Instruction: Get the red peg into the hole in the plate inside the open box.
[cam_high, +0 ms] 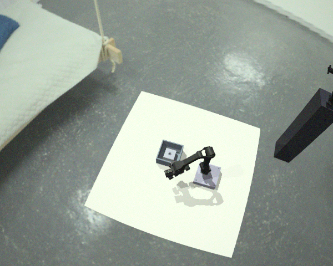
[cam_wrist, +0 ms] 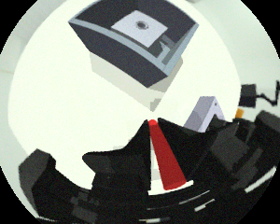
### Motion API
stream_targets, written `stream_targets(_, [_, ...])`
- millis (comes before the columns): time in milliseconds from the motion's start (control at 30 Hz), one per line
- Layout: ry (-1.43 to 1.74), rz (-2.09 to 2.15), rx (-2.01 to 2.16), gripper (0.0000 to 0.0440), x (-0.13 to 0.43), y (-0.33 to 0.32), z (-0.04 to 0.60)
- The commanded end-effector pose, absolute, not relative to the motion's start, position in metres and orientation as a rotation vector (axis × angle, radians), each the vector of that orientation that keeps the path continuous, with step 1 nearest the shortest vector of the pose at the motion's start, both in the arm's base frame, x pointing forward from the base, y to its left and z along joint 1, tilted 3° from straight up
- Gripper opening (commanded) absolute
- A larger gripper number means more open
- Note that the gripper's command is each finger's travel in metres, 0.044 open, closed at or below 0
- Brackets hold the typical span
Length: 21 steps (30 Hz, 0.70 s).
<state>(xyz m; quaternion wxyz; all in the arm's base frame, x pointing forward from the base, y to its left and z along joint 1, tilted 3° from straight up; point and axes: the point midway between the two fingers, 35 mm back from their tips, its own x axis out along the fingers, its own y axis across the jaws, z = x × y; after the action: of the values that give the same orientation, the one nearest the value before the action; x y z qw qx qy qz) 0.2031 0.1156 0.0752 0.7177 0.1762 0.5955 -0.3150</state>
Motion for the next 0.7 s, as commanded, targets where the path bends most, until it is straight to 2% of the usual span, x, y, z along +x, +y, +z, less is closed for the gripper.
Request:
stream_targets(0, [1.276,-0.710,0.414,0.0000,0.214,0.109,0.095])
stream_targets(667, [1.115,-0.868,0.571,0.0000,0.275,0.043,0.124])
